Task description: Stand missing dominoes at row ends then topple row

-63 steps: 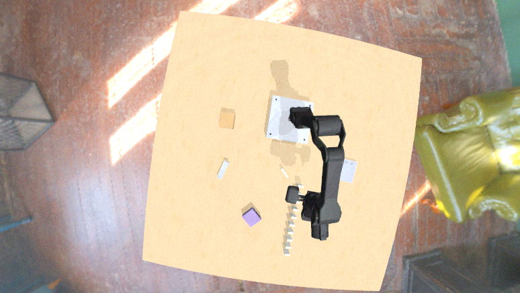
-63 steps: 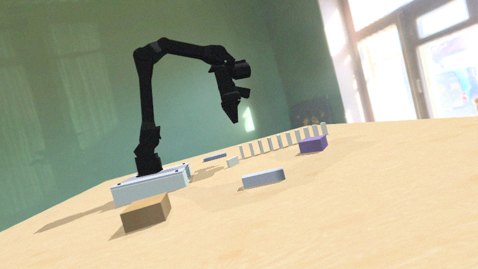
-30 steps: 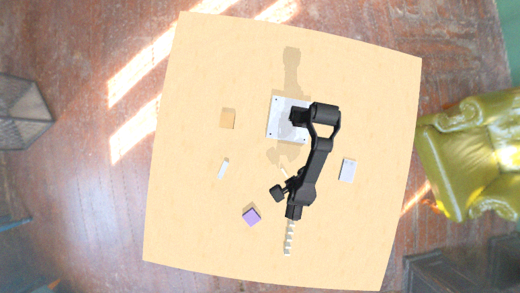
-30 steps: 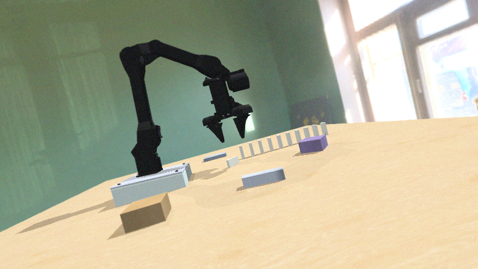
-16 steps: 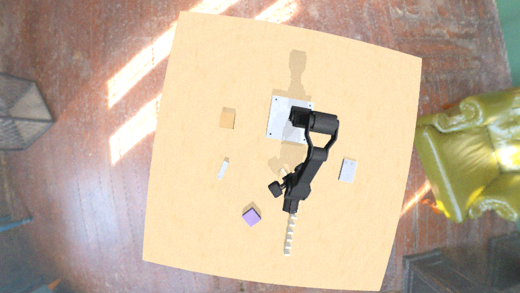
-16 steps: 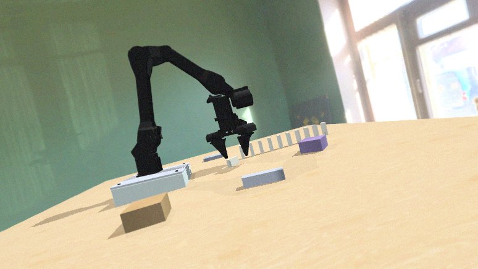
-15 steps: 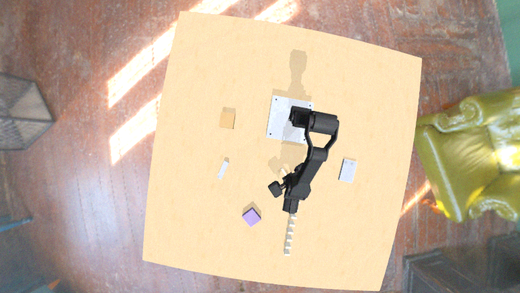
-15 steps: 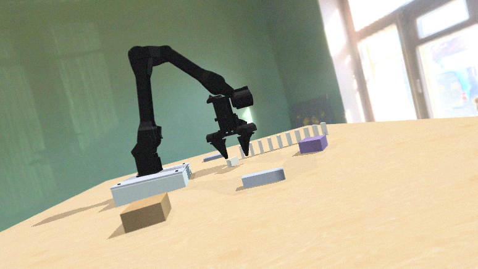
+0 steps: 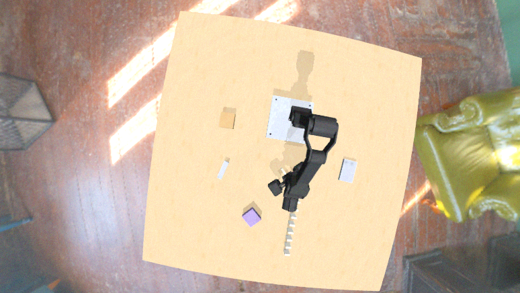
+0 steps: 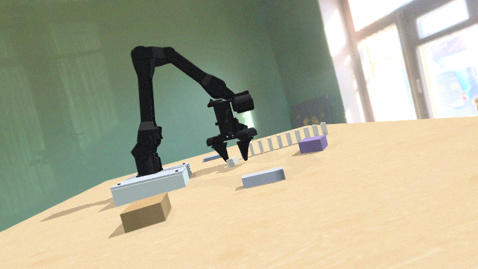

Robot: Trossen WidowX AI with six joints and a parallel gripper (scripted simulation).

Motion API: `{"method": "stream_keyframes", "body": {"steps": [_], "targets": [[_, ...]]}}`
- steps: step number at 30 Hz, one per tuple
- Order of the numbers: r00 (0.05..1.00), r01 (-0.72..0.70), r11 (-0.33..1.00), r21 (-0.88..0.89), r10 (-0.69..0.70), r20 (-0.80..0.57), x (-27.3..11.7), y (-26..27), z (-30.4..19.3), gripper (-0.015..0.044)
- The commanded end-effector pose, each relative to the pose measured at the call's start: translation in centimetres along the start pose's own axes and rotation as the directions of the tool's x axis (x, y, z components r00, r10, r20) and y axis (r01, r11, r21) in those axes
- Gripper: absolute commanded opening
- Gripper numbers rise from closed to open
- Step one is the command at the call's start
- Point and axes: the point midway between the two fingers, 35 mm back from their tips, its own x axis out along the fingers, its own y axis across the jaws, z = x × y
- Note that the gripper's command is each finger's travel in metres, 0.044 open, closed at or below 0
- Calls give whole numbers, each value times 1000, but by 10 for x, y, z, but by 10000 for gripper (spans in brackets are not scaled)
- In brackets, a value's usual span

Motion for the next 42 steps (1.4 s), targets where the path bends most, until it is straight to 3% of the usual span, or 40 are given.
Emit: {"method": "stream_keyframes", "body": {"steps": [1,12,21,30,36,38,42], "targets": [[1000,-4,1000,-5,4,1,1,0,0,309],[1000,-4,1000,-5,4,1,1,0,0,25],[1000,-4,1000,-5,4,1,-1,0,0,25],[1000,-3,1000,-5,3,2,-106,1,0,25],[1000,-3,1000,-5,3,2,-114,1,0,25],[1000,-3,997,81,3,1,-114,-4,-4,25],[1000,2,834,551,0,-3,-114,-32,-27,25]]}}
